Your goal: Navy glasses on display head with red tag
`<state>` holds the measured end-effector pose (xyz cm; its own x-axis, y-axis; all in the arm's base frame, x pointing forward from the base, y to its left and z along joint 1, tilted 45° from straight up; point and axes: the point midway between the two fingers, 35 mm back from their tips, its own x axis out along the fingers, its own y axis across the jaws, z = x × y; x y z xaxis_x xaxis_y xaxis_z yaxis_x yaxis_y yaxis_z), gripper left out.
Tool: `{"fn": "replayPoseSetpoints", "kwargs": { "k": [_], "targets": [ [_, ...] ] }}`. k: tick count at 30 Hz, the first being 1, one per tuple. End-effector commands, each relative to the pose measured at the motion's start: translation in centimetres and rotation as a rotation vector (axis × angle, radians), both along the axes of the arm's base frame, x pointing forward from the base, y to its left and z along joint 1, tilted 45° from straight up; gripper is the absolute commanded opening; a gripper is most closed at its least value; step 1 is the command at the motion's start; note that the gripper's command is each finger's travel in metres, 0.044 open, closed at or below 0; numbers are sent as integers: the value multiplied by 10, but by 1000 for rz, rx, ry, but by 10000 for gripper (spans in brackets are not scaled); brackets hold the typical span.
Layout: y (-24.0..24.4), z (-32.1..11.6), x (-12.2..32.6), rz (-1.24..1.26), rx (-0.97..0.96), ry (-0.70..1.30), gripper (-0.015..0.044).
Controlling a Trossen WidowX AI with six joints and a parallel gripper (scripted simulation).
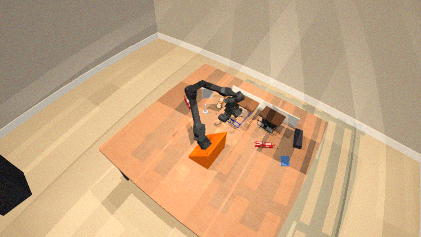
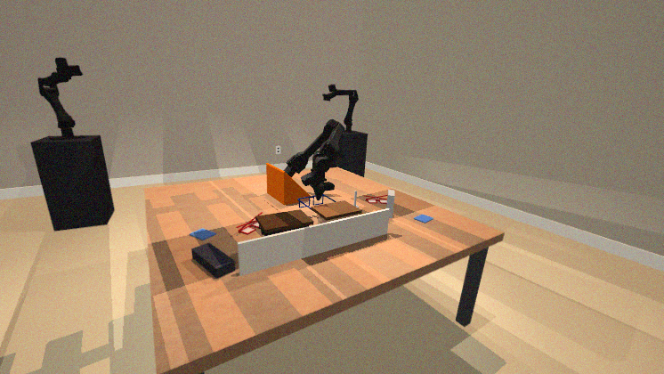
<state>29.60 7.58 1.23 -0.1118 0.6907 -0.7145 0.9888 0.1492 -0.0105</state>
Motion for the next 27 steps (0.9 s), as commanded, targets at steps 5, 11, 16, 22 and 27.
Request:
{"fn": "replayPoseSetpoints", "kwargs": {
  "k": [5, 11, 16, 22, 27],
  "targets": [
    [3, 1, 13, -3, 3, 2, 0],
    [5, 0, 22, -3, 3, 2, 0],
    [6, 0, 30, -3, 4, 1, 0],
    [8, 0, 39, -3, 4, 1, 0],
    [9, 0, 46, -3, 4, 0, 0]
  ]
}}
